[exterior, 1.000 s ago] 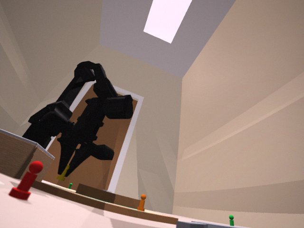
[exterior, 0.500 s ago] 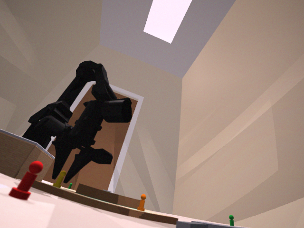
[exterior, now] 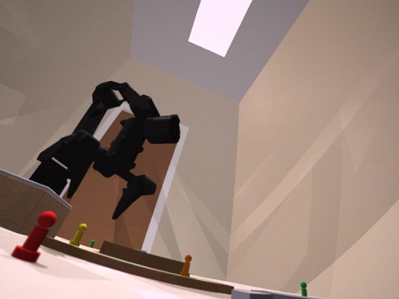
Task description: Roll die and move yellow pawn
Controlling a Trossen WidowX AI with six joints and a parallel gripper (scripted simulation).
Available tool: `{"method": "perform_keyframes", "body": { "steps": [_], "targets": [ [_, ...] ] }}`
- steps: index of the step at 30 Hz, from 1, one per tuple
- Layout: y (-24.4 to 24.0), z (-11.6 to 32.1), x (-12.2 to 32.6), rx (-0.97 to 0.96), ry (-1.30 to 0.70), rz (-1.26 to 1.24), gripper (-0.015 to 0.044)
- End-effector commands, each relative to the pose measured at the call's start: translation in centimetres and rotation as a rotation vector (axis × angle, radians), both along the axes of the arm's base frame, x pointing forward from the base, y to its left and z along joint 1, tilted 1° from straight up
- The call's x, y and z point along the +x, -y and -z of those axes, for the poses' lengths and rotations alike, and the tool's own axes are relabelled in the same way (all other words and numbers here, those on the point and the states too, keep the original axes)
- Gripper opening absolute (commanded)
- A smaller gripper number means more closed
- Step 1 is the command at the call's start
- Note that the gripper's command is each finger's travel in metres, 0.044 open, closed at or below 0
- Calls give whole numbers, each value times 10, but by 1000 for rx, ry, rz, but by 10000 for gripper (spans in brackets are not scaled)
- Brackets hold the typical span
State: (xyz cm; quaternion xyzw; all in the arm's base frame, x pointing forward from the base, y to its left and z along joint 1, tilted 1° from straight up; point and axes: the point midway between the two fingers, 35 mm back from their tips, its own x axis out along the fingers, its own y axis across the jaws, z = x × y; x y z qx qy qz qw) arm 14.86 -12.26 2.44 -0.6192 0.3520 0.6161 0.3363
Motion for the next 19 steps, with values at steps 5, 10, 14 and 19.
{"method": "perform_keyframes", "body": {
  "steps": [5,10,14,19],
  "targets": [
    [-23,-21,13,-4,13,471,440],
    [-42,-34,21,-4,22,861,440],
    [-59,-45,24,-3,27,1161,440],
    [-73,-55,26,-3,30,1342,440]
  ]
}}
